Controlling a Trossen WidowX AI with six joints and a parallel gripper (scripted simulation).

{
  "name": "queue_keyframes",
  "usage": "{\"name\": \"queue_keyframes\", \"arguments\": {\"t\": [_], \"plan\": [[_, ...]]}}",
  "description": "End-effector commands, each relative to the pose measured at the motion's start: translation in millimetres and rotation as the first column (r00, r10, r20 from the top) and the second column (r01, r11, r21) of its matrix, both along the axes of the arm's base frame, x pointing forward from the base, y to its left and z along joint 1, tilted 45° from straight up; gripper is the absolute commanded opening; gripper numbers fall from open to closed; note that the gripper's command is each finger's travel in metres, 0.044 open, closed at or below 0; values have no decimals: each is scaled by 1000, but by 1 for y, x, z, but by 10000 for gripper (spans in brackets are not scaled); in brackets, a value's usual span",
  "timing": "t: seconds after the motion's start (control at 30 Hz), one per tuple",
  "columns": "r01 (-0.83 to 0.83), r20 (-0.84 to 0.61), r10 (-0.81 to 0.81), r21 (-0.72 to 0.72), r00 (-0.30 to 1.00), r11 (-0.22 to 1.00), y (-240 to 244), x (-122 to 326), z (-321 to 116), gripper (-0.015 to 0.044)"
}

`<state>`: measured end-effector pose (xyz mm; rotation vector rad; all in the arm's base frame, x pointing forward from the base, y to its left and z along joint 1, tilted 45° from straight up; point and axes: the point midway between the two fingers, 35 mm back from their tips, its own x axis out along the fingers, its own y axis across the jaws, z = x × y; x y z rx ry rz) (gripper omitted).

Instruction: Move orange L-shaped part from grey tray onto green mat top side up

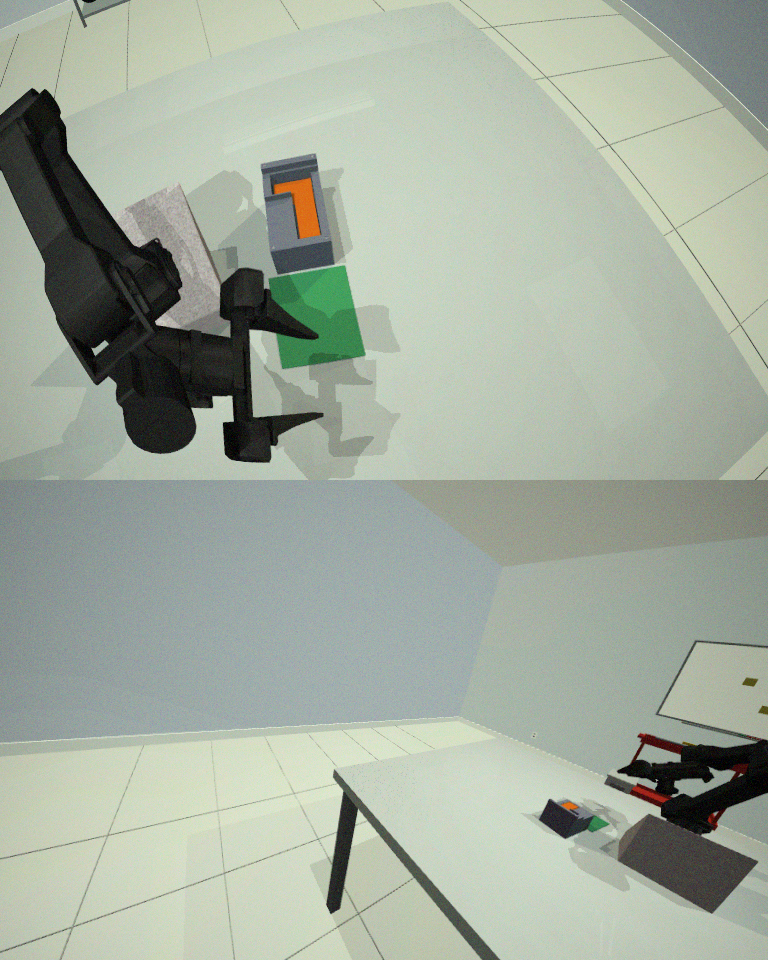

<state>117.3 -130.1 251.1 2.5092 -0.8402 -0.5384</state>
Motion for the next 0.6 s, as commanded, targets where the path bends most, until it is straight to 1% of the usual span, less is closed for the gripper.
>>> {"name": "queue_keyframes", "arguments": {"t": [0.0,0.1,0.23,0.27,0.4,0.47,0.57], "plan": [[-4,-6,4,3,1000,1000,0,1,0,374],[-46,-60,48,32,997,998,-3,7,-5,295],[-158,-212,176,102,961,982,-8,28,-19,190],[-189,-256,214,119,943,975,-9,34,-24,180],[-319,-434,371,190,821,928,-6,61,-45,180],[-388,-520,445,222,729,895,-1,75,-57,180],[-495,-631,538,268,559,827,12,94,-77,180]]}}
